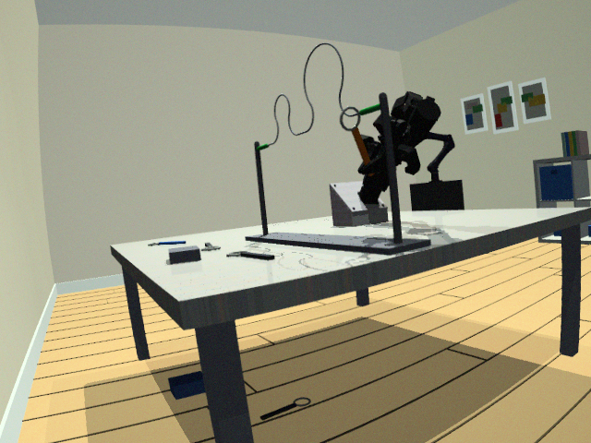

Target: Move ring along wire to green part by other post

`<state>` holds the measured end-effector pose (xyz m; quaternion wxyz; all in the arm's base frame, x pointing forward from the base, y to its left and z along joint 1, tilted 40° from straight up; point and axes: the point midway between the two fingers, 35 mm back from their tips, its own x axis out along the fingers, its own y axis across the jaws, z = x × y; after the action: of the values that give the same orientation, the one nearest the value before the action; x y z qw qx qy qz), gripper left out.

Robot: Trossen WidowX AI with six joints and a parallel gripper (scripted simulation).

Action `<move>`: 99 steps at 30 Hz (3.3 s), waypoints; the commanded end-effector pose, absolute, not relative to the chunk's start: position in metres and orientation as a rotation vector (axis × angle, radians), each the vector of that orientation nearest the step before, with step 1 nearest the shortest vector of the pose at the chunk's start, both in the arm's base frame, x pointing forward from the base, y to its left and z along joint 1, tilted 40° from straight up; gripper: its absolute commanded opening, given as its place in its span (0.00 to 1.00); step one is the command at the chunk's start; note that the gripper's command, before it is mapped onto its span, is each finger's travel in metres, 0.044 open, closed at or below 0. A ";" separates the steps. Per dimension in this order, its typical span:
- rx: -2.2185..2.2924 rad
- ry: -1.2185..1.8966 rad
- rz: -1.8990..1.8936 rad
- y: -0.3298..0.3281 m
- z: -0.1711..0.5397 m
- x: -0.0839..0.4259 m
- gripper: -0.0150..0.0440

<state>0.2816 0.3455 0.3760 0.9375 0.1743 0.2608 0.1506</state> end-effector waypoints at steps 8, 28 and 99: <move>0.124 0.503 0.237 0.309 0.368 0.290 0.00; -0.197 0.466 0.147 0.263 0.367 0.299 0.00; -0.934 0.357 -0.054 0.174 0.422 0.315 0.00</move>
<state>0.3152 0.1803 0.4150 0.8824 -0.4362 0.1755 -0.0162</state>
